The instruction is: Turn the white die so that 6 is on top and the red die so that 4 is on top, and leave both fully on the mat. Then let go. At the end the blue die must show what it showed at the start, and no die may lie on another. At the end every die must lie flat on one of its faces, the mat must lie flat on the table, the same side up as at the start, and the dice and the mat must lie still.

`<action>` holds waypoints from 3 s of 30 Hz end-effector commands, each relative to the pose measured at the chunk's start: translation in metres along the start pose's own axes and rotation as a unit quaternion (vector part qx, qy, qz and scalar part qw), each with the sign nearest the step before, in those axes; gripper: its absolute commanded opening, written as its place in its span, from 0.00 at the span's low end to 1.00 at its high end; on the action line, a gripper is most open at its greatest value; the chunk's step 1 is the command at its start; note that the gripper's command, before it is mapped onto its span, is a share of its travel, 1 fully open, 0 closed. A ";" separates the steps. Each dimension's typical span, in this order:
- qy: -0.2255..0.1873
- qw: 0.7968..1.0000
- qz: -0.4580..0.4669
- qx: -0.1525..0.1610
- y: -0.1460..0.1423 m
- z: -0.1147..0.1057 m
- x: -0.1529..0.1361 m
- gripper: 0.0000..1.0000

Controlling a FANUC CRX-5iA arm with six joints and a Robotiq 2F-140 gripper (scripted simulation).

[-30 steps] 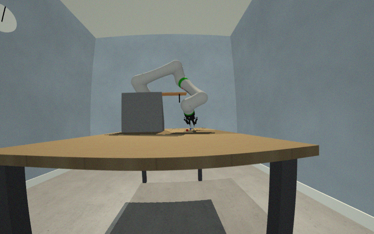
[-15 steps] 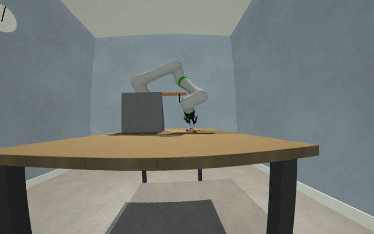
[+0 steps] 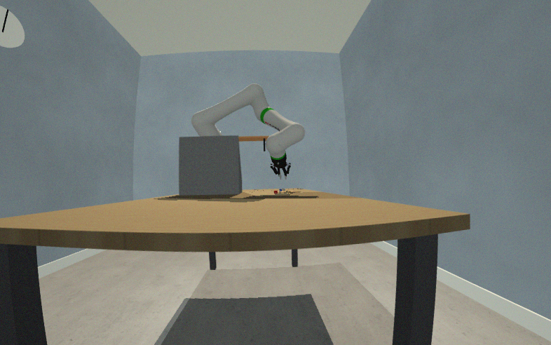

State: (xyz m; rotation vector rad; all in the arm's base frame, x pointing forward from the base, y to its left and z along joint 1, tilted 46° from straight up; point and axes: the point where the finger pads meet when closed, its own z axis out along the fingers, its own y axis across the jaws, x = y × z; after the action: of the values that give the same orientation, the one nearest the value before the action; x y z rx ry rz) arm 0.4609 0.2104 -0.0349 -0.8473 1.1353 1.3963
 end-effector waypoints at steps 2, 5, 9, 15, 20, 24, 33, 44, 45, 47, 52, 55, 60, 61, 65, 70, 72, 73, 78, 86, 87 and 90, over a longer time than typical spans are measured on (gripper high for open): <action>0.000 1.000 0.000 0.000 0.000 -0.002 -0.004 0.19; 0.007 1.000 0.000 0.000 0.000 -0.002 -0.005 0.19; 0.029 1.000 0.000 0.001 0.000 0.000 -0.007 0.19; 0.137 0.991 -0.002 0.003 0.000 0.008 -0.022 0.19; 0.201 0.980 -0.002 0.004 -0.001 0.014 -0.031 0.19; 0.222 0.975 -0.003 0.004 -0.001 0.015 -0.034 0.19; 0.359 0.933 -0.004 0.005 -0.002 0.027 -0.055 0.19; 0.483 0.875 -0.005 0.005 -0.003 0.039 -0.075 0.19; 0.497 0.868 -0.005 0.006 -0.003 0.040 -0.077 0.19; 0.510 0.860 -0.006 0.007 -0.004 0.042 -0.080 0.19; 0.513 0.859 -0.006 0.007 -0.004 0.042 -0.081 1.00; 0.513 0.859 -0.006 0.007 -0.004 0.042 -0.081 1.00; 0.513 0.859 -0.006 0.007 -0.004 0.042 -0.081 1.00; 0.513 0.859 -0.006 0.007 -0.004 0.042 -0.080 1.00; 0.514 0.858 -0.010 -0.001 -0.002 0.049 -0.049 1.00; 0.515 0.857 -0.012 -0.007 0.000 0.053 -0.028 0.19; 0.515 0.857 -0.012 -0.007 0.000 0.053 -0.028 0.19; 0.515 0.857 -0.012 -0.007 0.000 0.053 -0.028 0.19; 0.515 0.857 -0.012 -0.007 0.000 0.053 -0.028 0.19; 0.515 0.857 -0.012 -0.007 0.000 0.053 -0.028 0.19; 0.515 0.857 -0.012 -0.007 0.000 0.053 -0.028 0.19; 0.515 0.857 -0.012 -0.007 0.000 0.053 -0.028 0.19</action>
State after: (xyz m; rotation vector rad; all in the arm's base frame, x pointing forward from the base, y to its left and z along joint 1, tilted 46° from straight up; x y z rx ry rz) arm 0.4699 0.2524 0.0070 -1.7067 1.8833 0.8761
